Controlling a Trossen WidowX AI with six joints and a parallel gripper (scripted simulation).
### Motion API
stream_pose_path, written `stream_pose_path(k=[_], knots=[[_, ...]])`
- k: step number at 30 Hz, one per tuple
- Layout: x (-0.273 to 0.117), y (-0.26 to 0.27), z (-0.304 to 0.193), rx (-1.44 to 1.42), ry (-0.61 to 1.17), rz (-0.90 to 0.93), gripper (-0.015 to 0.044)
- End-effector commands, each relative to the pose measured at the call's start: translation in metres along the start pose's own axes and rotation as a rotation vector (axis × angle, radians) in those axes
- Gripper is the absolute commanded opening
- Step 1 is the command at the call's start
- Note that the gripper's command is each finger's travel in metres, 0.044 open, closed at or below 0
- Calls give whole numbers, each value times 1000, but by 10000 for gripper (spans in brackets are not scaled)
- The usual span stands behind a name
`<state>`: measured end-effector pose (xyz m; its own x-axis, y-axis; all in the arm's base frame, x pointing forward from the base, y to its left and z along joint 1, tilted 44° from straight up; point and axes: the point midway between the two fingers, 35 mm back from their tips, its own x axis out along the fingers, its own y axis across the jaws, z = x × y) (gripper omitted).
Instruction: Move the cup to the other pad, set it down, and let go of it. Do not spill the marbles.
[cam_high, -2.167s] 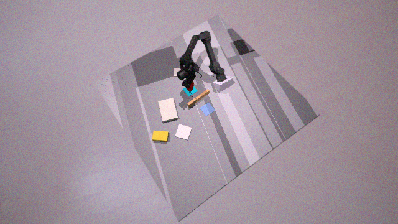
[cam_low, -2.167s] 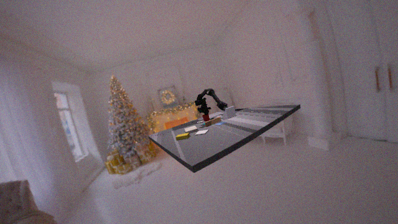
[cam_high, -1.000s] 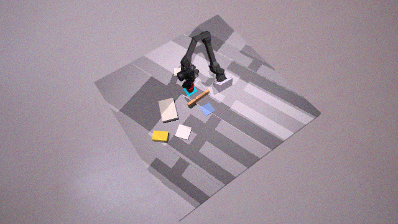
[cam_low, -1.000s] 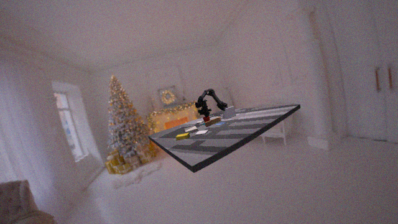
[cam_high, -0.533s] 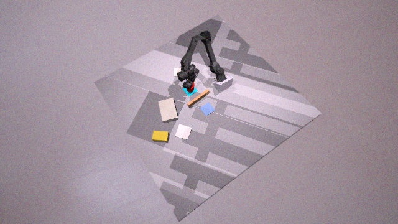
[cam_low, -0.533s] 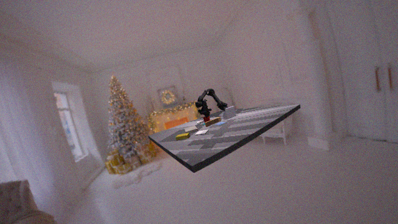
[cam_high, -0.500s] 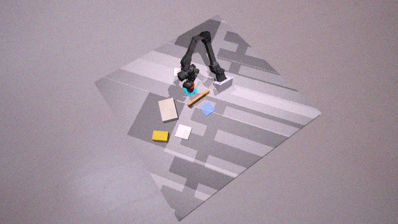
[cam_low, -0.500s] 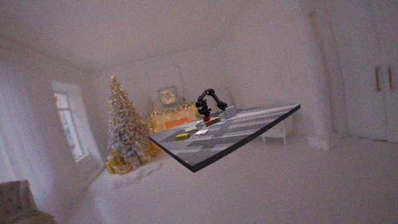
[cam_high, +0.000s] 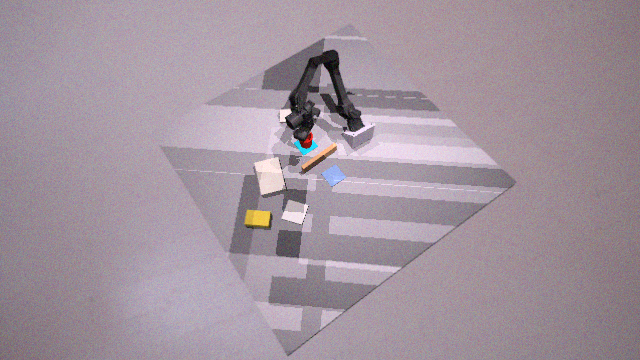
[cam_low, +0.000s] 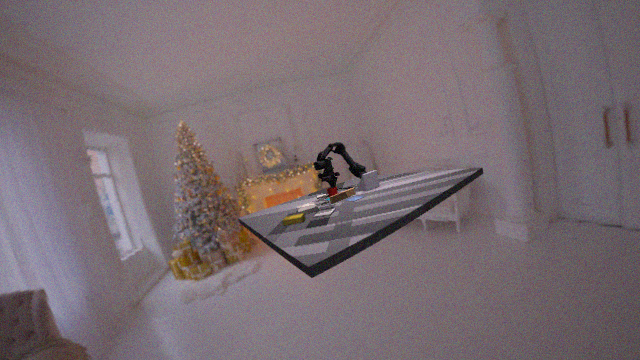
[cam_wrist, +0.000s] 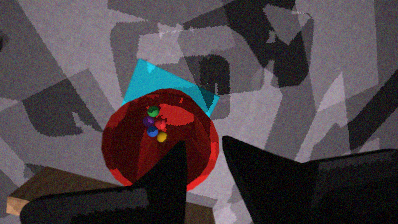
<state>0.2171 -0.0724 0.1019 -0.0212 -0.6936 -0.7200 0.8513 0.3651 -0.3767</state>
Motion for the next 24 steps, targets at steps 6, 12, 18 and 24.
stream_pose_path(k=[6, 12, 18, 24], knots=[[-13, 2, 1, 8, 0, 10, 128], [-20, 0, 0, 6, -1, 8, 128], [-26, -2, -2, 5, -2, 7, 128], [-23, -4, -3, -6, -4, -4, 206]])
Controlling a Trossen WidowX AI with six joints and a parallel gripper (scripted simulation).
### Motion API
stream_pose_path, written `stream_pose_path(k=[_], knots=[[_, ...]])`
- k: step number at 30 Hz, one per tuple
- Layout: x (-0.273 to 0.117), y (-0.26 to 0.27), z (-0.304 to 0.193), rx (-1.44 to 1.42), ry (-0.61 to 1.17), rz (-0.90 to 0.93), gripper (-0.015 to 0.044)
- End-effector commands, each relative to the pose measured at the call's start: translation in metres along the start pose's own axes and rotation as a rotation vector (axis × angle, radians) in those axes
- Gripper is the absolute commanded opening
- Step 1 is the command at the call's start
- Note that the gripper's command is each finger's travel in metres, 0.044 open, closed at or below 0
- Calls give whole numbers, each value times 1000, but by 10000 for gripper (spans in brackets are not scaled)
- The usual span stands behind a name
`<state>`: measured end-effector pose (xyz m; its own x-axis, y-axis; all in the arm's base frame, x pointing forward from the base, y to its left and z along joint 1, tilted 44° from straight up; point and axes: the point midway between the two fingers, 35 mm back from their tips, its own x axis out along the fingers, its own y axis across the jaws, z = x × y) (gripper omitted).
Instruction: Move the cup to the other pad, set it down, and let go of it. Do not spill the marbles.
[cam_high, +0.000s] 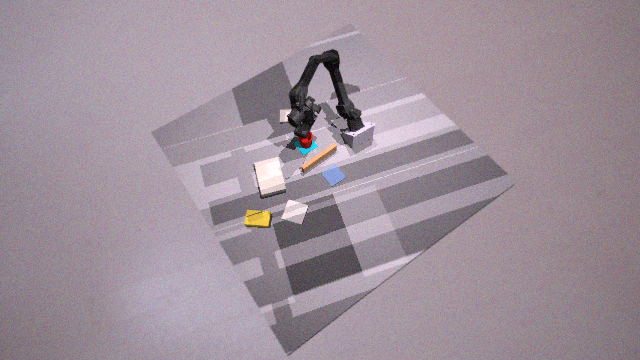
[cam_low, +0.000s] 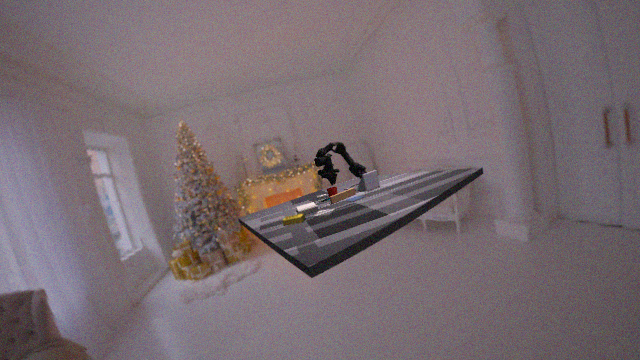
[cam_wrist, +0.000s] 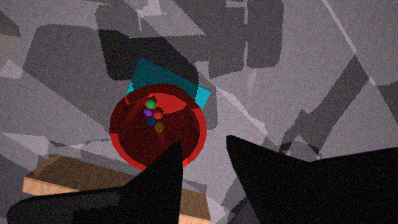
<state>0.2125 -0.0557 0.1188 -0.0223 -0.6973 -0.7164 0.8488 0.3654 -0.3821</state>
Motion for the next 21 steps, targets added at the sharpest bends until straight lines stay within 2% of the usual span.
stream_pose_path(k=[1, 9, 21], knots=[[0, 0, 0, -1, 0, -1, 233], [-5, 1, 0, -7, 0, 3, 440], [-49, 0, -1, -46, -2, 25, 440]])
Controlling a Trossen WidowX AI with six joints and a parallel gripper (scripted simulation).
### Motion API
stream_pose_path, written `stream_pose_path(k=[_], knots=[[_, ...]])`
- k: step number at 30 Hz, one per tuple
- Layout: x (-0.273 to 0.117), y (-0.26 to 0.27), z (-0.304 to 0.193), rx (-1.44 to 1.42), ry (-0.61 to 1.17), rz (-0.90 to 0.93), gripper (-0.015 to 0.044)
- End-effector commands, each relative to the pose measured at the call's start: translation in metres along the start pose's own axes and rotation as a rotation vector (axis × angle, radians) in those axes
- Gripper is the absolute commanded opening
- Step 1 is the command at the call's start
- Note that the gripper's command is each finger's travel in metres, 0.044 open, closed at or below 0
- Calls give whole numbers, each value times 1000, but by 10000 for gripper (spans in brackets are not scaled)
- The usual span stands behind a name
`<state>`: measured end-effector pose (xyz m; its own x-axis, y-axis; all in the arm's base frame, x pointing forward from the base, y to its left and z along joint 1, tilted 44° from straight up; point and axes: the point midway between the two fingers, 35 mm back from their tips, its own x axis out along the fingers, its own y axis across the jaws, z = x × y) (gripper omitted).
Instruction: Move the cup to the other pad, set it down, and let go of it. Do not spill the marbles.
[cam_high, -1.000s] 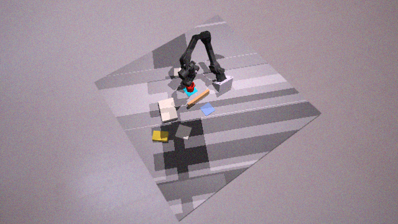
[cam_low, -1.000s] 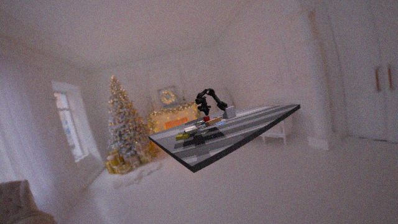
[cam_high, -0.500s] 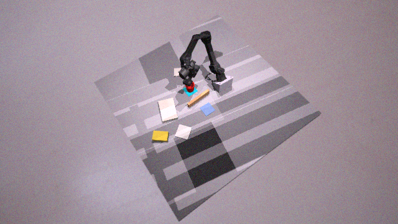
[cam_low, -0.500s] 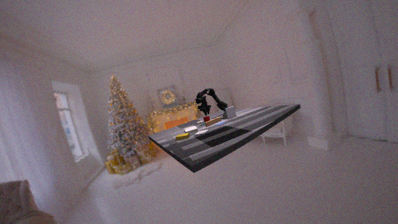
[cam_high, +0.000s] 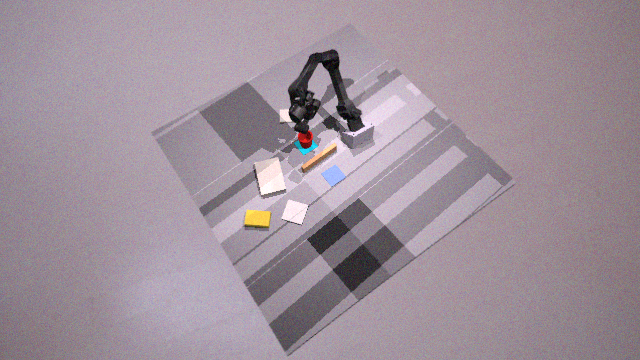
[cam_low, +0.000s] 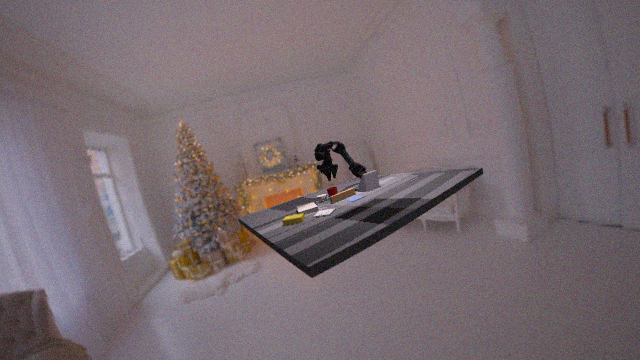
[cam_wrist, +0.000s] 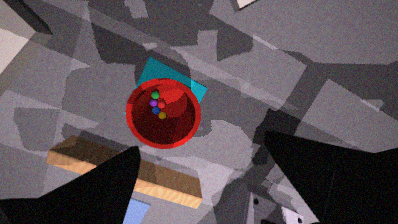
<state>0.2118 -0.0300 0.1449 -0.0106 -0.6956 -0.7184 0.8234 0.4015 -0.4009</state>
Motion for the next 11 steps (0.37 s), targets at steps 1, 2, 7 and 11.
stream_pose_path(k=[1, 2, 7, 11], knots=[[-16, 1, 0, -3, 1, 15, 440], [-19, 1, 0, -6, 1, 16, 440], [-27, -2, 0, -13, -1, 20, 440], [-23, -2, -1, -21, -5, 11, 440]])
